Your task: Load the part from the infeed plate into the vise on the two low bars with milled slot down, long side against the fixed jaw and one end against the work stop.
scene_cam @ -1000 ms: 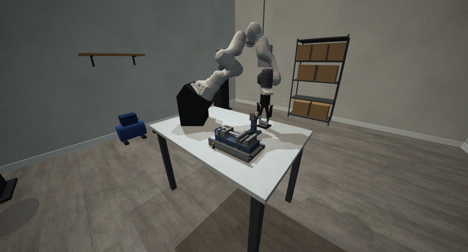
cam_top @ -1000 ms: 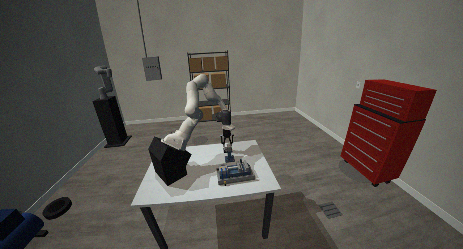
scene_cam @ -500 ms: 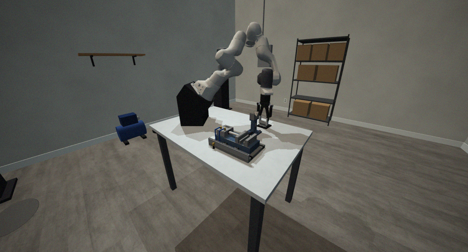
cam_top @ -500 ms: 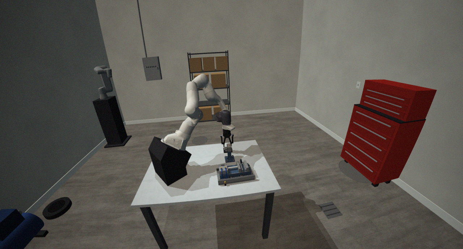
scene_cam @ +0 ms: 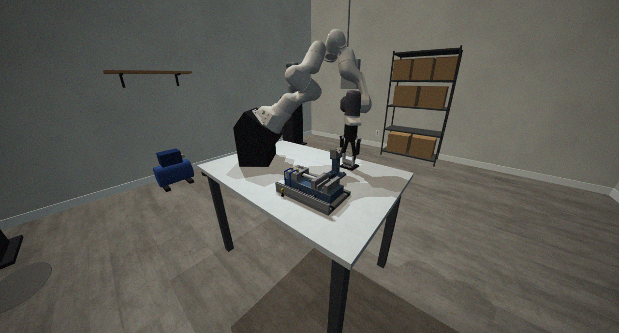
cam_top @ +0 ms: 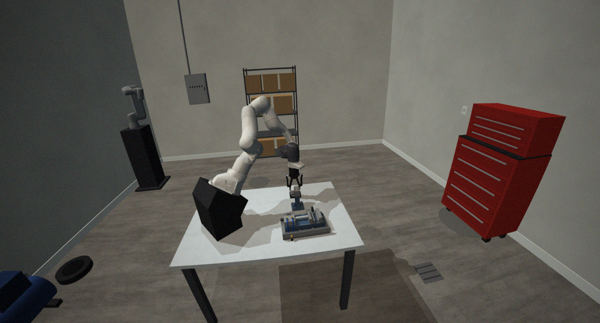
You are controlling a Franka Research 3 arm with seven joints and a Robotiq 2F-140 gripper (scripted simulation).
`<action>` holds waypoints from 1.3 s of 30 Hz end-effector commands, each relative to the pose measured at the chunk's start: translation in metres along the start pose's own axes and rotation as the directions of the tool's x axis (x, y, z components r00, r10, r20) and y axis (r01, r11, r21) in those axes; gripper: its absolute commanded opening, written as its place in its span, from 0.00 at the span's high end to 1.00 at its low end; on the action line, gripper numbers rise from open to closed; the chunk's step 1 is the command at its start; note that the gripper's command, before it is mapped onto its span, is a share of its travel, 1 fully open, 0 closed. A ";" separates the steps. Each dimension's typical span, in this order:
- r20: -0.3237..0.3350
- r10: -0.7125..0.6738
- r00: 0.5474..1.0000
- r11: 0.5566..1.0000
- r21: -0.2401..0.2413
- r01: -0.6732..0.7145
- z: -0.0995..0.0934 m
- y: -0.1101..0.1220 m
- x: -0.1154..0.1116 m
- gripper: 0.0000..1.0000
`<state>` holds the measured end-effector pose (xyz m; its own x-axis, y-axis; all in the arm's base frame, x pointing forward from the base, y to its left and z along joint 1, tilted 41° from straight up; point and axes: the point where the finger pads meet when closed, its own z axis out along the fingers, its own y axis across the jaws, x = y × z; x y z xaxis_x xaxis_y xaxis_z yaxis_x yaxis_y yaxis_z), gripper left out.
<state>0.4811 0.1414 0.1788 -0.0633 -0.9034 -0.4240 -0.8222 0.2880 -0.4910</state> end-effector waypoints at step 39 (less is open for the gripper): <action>0.000 -0.003 1.000 1.000 0.002 0.003 -0.086 0.000 0.000 1.00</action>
<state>0.4458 0.1123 0.2391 -0.0165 -0.9194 -0.3930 -0.8025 0.2466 -0.5433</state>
